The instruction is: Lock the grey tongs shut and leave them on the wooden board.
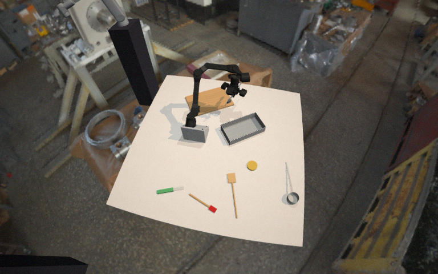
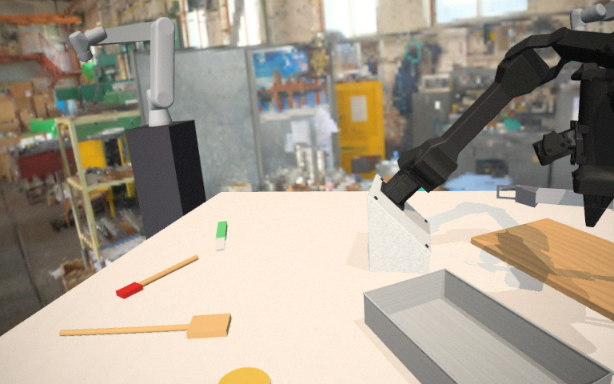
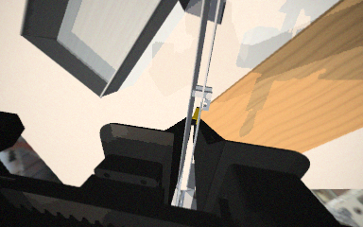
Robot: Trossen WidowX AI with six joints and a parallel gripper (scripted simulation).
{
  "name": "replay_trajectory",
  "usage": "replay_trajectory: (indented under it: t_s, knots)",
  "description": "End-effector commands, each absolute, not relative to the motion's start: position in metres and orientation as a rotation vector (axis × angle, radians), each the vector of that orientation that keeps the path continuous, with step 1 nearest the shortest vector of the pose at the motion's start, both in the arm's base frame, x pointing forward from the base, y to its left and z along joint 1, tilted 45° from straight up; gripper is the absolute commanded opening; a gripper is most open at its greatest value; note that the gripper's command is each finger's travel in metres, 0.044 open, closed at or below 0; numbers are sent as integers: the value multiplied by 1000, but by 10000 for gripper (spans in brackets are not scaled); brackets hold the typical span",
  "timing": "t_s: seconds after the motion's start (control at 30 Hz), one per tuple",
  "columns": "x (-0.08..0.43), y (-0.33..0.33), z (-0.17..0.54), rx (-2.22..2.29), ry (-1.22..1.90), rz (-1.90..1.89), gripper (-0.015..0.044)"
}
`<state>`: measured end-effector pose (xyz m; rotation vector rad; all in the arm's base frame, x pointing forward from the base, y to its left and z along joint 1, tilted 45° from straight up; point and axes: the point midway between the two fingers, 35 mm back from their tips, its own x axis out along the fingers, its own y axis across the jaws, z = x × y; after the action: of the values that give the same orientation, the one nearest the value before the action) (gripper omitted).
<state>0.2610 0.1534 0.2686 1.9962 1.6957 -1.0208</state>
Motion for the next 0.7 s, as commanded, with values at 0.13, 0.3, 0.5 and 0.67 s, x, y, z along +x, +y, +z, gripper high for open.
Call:
replay_trajectory:
  t_s: [0.13, 0.3, 0.5, 0.67]
  knots:
    - [256, 155, 271, 1971, 1694, -980, -150]
    - [248, 161, 273, 1829, 1715, -783, -150]
    - [238, 168, 275, 1644, 1725, -546, -150]
    - [230, 174, 277, 1485, 1719, -354, -150]
